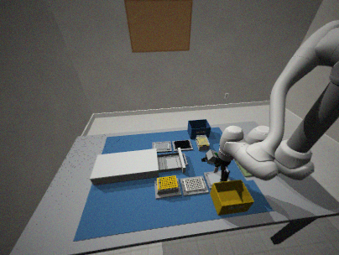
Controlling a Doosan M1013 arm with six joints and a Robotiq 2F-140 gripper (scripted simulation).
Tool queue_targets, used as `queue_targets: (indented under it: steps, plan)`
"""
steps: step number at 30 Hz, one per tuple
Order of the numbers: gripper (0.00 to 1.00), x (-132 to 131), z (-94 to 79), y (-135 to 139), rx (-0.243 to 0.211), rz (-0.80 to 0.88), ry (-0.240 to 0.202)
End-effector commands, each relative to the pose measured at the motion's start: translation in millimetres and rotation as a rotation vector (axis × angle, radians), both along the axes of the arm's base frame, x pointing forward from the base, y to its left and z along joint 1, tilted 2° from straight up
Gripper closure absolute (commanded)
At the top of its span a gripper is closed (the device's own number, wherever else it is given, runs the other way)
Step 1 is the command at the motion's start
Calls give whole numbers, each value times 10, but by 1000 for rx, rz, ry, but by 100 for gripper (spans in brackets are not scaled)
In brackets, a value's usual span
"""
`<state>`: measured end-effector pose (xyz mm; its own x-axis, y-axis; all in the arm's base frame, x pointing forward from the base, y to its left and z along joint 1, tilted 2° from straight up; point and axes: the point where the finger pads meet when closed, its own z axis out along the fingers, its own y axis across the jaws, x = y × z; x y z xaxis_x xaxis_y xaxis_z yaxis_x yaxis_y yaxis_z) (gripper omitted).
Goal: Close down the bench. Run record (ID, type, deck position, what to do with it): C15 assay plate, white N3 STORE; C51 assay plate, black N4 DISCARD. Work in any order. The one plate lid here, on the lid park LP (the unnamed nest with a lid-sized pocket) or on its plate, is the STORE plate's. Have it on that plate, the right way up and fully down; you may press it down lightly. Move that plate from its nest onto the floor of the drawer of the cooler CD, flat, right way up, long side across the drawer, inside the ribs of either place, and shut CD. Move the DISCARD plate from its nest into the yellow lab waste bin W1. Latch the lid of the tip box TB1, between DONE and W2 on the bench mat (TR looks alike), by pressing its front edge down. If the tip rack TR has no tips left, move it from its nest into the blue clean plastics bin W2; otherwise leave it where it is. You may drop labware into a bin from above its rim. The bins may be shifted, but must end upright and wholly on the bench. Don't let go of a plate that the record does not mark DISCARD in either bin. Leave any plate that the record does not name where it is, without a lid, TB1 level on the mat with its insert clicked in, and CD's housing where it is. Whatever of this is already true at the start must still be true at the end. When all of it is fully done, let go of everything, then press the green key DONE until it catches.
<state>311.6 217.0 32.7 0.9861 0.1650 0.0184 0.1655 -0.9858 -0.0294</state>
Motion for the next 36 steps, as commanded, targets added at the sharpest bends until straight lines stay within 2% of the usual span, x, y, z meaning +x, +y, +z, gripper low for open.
queue_targets:
  steps: [1, 5, 6, 36]
  plan:
    - [44, 0, 0, 0, 0, 0, 0]
    - [45, 0, 0, 0, 0, 0, 0]
    - [100, 0, 0, 0, 0, 0, 0]
    - [100, 0, 7, 0, 0, 0, 0]
